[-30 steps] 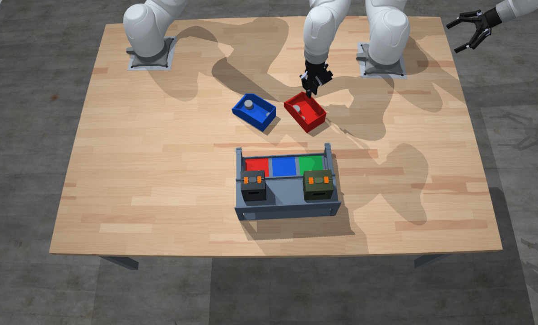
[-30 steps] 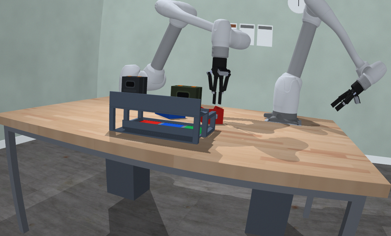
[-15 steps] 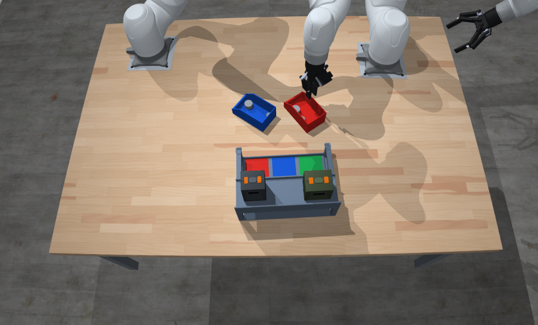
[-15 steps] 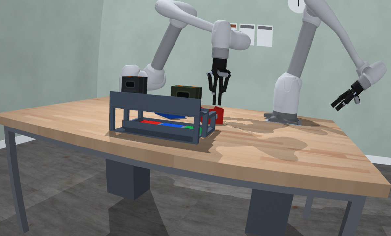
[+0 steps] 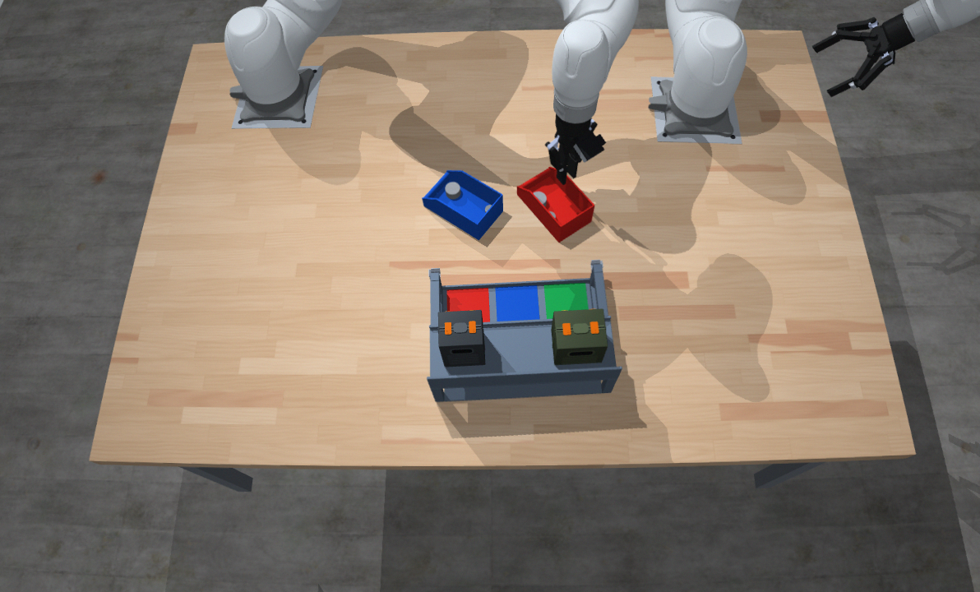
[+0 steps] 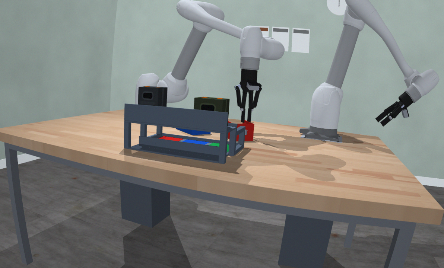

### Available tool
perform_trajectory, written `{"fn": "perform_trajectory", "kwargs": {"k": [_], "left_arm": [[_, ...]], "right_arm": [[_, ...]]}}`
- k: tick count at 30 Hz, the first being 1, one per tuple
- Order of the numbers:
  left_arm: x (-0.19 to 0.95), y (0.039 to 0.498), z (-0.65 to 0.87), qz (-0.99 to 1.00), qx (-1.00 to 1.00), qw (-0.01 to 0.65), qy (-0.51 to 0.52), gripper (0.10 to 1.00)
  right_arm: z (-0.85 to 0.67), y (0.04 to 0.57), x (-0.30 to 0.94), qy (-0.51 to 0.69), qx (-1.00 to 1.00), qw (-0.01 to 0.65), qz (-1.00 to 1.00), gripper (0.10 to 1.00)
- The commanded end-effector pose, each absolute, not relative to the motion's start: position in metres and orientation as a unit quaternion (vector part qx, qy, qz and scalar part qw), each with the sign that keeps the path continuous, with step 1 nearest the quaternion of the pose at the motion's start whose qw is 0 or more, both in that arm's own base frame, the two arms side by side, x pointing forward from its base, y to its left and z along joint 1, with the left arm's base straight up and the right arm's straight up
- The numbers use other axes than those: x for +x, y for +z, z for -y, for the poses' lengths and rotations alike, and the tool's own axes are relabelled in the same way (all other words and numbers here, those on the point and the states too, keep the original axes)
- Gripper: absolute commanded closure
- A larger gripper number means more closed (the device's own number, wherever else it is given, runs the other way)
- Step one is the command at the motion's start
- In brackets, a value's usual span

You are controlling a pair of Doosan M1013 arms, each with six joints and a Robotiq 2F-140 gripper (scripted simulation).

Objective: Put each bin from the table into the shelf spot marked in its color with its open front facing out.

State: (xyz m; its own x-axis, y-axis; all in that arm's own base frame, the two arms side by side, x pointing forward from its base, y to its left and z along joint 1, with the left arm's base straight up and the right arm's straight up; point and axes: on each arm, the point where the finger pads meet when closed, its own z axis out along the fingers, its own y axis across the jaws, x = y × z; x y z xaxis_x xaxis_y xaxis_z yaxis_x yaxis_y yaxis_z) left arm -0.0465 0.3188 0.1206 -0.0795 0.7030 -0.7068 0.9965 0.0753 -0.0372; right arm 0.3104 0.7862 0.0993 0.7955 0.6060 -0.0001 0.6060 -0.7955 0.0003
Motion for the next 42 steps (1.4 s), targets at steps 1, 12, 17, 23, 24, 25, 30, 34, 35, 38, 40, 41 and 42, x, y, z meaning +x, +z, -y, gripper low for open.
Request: {"fn": "perform_trajectory", "kwargs": {"k": [1,12,17,23,24,25,30,34,35,38,40,41,42], "left_arm": [[-0.047,0.121,-0.319,-0.682,0.623,0.269,-0.273,0.098],[-0.047,0.121,-0.319,-0.682,0.623,0.269,-0.273,0.098],[-0.047,0.121,-0.319,-0.682,0.623,0.269,-0.273,0.098],[-0.047,0.121,-0.319,-0.682,0.623,0.269,-0.273,0.098],[-0.047,0.121,-0.319,-0.682,0.623,0.269,-0.273,0.098],[-0.047,0.121,-0.319,-0.682,0.623,0.269,-0.273,0.098],[-0.047,0.121,-0.319,-0.682,0.623,0.269,-0.273,0.098],[-0.047,0.121,-0.319,-0.682,0.623,0.269,-0.273,0.098],[-0.047,0.121,-0.319,-0.682,0.623,0.269,-0.273,0.098],[-0.047,0.121,-0.319,-0.682,0.623,0.269,-0.273,0.098],[-0.047,0.121,-0.319,-0.682,0.623,0.269,-0.273,0.098],[-0.047,0.121,-0.319,-0.682,0.623,0.269,-0.273,0.098],[-0.047,0.121,-0.319,-0.682,0.623,0.269,-0.273,0.098]], "right_arm": [[-0.787,0.096,0.310,0.000,0.948,-0.001,-0.320,0.861],[-0.787,0.085,0.310,0.000,0.948,-0.001,-0.320,0.861],[-0.787,0.081,0.310,0.000,0.948,-0.001,-0.320,0.861],[-0.787,0.078,0.310,0.000,0.948,-0.001,-0.320,0.861],[-0.787,0.078,0.310,0.000,0.948,-0.001,-0.320,0.861],[-0.787,0.078,0.310,0.000,0.948,-0.001,-0.320,0.861],[-0.787,0.077,0.310,0.000,0.948,-0.001,-0.320,0.861],[-0.787,0.077,0.310,0.000,0.948,-0.001,-0.320,0.861],[-0.787,0.077,0.310,0.000,0.948,-0.001,-0.320,0.861],[-0.787,0.077,0.310,0.000,0.948,-0.001,-0.320,0.861],[-0.787,0.077,0.310,0.000,0.948,-0.001,-0.320,0.861],[-0.787,0.077,0.310,0.000,0.948,-0.001,-0.320,0.861],[-0.787,0.077,0.310,0.000,0.948,-0.001,-0.320,0.861]]}}
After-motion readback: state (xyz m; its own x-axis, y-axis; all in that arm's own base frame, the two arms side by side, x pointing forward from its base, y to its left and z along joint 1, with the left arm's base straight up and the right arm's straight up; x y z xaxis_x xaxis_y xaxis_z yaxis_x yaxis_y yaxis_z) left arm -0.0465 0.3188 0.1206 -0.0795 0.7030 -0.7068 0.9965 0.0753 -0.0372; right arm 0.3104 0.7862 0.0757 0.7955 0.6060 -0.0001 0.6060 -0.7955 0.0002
